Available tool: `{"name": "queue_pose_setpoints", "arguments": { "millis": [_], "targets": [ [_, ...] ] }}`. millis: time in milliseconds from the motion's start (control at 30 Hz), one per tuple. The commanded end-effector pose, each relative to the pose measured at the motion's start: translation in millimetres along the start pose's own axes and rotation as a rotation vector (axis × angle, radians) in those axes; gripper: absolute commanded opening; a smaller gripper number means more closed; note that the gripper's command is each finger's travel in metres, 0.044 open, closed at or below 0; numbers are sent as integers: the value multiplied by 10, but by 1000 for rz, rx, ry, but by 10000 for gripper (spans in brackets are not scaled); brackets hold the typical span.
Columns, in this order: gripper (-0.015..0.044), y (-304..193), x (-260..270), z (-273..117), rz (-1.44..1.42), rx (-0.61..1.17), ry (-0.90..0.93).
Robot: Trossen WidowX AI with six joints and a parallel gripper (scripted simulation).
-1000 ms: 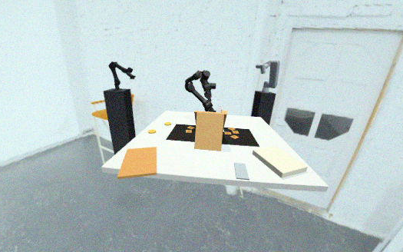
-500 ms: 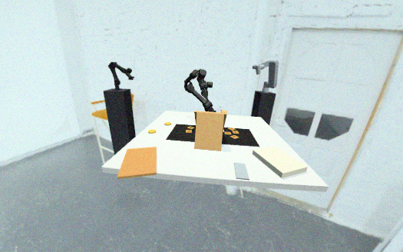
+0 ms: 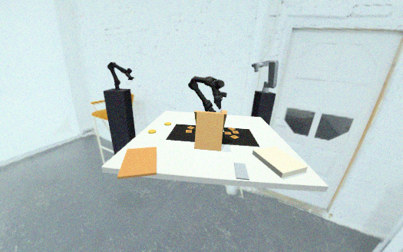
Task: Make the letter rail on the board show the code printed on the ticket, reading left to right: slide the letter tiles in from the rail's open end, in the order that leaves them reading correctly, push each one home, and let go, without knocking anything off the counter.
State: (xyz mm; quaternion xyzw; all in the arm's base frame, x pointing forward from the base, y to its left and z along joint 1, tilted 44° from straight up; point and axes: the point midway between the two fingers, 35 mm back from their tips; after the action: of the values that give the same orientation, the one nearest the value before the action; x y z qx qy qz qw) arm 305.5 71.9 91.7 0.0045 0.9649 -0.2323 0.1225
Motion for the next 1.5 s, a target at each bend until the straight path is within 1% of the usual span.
{"name": "queue_pose_setpoints", "arguments": {
  "millis": [0,233,400,467,733,967,1467],
  "targets": [
    [340,231,163,460,31,50,73],
    [340,533,694,1288,84,164,204],
    [340,549,1172,1730,65,266,289],
    [340,532,1309,1832,55,294,312],
    [340,549,1375,1880,52,303,319],
    [340,471,1484,2166,52,305,319],
    [340,467,1503,2208,52,305,319]
  ]
}}
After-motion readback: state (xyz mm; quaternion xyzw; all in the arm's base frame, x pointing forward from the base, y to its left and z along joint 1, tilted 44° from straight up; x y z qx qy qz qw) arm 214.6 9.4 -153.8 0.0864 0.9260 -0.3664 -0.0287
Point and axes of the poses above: the point midway between the two fingers, 35 mm back from their tips, its own z axis out along the fingers, its own x axis across the jaws, y = z × x, and after that the axes turned 1 degree about -z, right-handed
